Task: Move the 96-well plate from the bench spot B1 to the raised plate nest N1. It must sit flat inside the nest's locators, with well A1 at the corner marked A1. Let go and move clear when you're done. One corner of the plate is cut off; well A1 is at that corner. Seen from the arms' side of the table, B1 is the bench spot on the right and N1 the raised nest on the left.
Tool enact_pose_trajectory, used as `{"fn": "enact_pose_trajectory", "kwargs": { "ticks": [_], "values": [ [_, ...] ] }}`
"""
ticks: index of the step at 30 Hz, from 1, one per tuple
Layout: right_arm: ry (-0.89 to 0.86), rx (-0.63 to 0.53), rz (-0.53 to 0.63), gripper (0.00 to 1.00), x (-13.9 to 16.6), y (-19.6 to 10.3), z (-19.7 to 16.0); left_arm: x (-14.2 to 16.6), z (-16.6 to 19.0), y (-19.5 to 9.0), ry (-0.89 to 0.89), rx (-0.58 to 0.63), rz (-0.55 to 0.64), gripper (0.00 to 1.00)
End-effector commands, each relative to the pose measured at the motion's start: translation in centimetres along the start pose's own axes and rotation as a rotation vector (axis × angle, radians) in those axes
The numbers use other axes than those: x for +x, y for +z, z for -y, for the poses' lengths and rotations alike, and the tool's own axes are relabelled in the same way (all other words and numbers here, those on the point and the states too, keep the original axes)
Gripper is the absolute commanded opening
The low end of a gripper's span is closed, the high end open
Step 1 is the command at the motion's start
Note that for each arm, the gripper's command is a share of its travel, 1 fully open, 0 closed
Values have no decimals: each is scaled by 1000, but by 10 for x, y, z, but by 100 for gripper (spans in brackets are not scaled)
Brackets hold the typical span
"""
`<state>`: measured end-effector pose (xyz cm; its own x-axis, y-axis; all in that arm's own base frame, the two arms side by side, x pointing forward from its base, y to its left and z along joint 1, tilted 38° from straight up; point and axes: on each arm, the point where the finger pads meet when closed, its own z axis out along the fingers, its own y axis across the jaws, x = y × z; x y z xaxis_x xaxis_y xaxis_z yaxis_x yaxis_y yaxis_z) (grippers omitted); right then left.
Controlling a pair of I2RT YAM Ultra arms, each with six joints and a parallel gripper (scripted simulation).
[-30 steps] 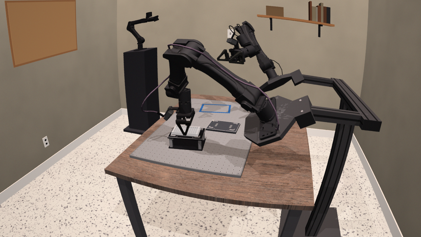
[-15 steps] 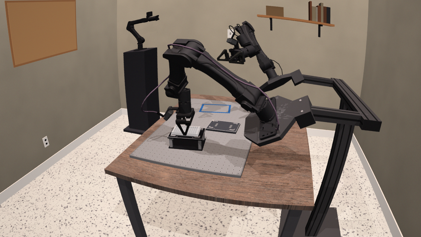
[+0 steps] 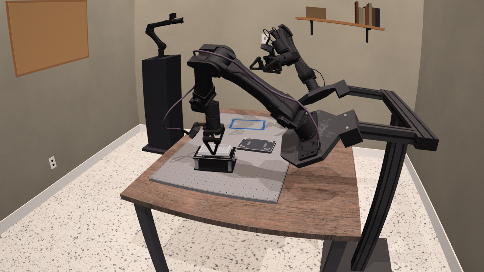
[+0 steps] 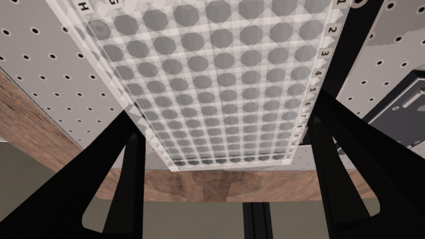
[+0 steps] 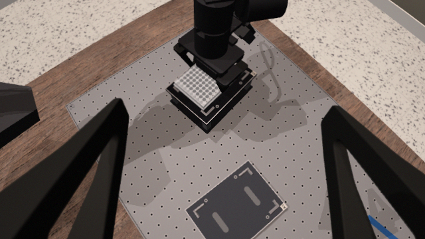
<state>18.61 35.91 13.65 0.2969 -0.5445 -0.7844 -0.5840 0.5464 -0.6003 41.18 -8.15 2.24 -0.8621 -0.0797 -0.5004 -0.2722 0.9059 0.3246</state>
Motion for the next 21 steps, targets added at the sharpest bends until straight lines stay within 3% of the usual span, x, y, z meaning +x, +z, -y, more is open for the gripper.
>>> {"fn": "enact_pose_trajectory", "kwargs": {
  "ticks": [1, 21],
  "values": [
    [10, -2, 24, 100, -8, -1, -1, -10, 8, -18, -2, 25, 36, 81],
    [10, -2, 24, 100, -8, -1, -1, -10, 14, -26, -8, 46, 32, 81]
  ]
}}
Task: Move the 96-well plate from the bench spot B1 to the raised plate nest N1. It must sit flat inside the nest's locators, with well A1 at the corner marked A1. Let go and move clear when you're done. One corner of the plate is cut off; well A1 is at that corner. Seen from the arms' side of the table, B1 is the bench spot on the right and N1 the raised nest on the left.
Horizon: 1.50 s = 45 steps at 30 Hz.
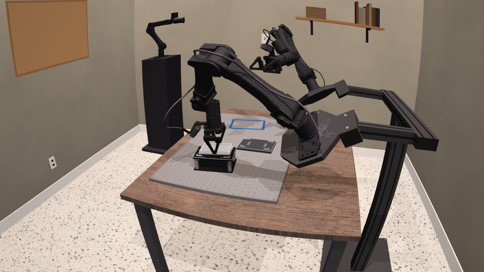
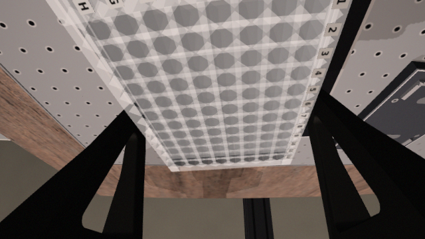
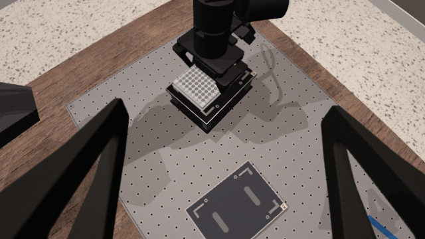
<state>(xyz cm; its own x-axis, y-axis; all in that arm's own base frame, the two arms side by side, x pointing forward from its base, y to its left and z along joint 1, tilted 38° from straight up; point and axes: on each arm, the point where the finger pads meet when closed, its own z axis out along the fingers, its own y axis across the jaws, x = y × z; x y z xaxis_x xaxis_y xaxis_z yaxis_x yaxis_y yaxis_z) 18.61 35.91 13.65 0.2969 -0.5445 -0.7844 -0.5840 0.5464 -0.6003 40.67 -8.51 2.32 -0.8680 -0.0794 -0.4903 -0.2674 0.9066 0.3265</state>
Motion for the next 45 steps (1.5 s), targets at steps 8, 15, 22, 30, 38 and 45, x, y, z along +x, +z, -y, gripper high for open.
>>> {"fn": "enact_pose_trajectory", "kwargs": {
  "ticks": [8, 15, 22, 30, 38, 45],
  "values": [
    [10, -2, 24, 100, -8, -1, -1, -14, 12, -20, -10, 29, 41, 81],
    [10, -2, 24, 100, -8, -1, -1, -12, 13, -4, 1, 28, 63, 81],
    [10, -2, 24, 100, -8, -1, -1, -10, 9, 13, -1, 24, 53, 81],
    [10, -2, 24, 100, -8, -1, -1, -14, 8, 13, -7, 3, 53, 81],
    [10, -2, 24, 100, -8, -1, -1, -16, 16, -7, -7, 2, 52, 81],
    [10, -2, 24, 100, -8, -1, -1, -18, 17, -8, -10, 6, 58, 81]
  ]
}}
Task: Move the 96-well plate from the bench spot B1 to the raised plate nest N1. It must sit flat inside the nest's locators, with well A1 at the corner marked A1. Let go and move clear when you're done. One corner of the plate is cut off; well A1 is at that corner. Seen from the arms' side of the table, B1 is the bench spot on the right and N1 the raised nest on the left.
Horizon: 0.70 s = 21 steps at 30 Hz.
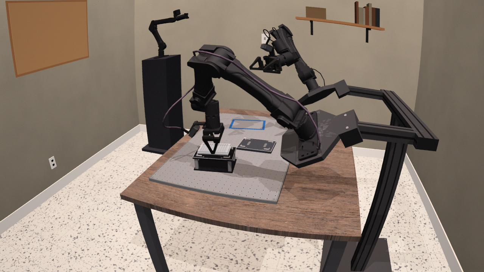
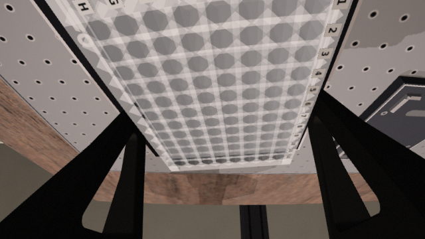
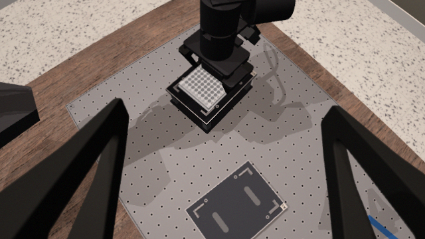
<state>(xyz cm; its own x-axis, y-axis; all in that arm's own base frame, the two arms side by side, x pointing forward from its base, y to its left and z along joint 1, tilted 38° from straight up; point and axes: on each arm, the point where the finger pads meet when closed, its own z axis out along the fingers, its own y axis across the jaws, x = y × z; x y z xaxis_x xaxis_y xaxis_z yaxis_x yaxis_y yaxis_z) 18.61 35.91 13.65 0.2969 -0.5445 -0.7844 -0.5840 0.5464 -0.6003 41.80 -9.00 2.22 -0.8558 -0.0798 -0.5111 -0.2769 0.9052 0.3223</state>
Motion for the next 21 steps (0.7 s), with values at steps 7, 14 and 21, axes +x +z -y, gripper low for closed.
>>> {"fn": "enact_pose_trajectory", "kwargs": {
  "ticks": [7, 14, 21],
  "values": [
    [10, -2, 24, 100, -8, -1, -1, -9, 9, -11, 2, 7, 36, 81],
    [10, -2, 24, 100, -8, -1, -1, -9, 7, -22, -2, 8, 37, 81],
    [10, -2, 24, 100, -8, -1, -1, -9, 7, -22, 1, 8, 37, 81]
  ]
}}
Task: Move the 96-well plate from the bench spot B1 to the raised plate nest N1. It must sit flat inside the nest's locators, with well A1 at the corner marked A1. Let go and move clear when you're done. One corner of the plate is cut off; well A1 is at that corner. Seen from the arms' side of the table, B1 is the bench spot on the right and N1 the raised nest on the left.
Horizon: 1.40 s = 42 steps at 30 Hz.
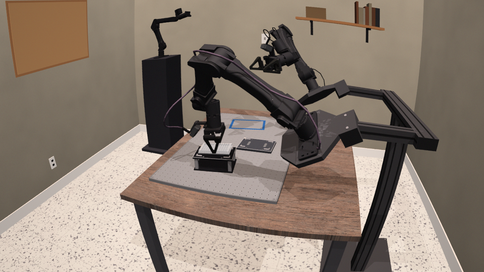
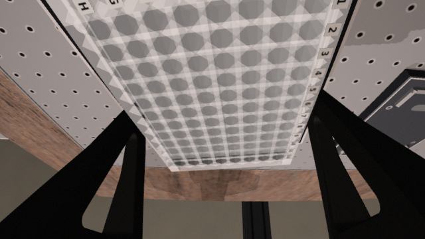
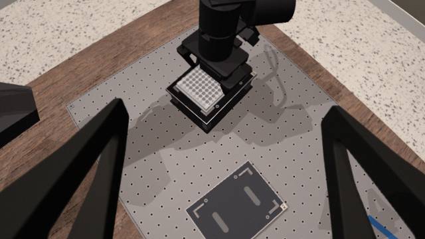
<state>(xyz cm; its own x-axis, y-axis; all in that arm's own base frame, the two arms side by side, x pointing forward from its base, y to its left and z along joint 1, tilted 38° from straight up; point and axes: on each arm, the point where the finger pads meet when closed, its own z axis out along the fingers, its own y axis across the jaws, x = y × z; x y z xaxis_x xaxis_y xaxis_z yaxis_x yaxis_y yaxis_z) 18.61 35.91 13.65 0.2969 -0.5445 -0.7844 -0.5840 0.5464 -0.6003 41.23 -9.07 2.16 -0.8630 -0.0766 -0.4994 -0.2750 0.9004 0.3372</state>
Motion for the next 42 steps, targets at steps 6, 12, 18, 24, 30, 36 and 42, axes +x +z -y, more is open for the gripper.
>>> {"fn": "enact_pose_trajectory", "kwargs": {
  "ticks": [6, 12, 18, 24, 30, 36, 42],
  "values": [
    [10, -2, 24, 100, -8, -1, -1, -15, 8, -20, -10, 23, 51, 81],
    [10, -2, 24, 100, -8, -1, -1, -16, 12, -19, -6, 43, 60, 81],
    [10, -2, 24, 100, -8, -1, -1, -13, 6, -20, -9, 65, 64, 81],
    [10, -2, 24, 100, -8, -1, -1, -10, 2, -21, -10, 49, 58, 81],
    [10, -2, 24, 100, -8, -1, -1, -12, 2, -22, -13, 52, 62, 81],
    [10, -2, 24, 100, -8, -1, -1, -12, 2, -22, -13, 52, 62, 81],
    [10, -2, 24, 100, -8, -1, -1, -7, 1, -13, -5, 49, 42, 81]
  ]
}}
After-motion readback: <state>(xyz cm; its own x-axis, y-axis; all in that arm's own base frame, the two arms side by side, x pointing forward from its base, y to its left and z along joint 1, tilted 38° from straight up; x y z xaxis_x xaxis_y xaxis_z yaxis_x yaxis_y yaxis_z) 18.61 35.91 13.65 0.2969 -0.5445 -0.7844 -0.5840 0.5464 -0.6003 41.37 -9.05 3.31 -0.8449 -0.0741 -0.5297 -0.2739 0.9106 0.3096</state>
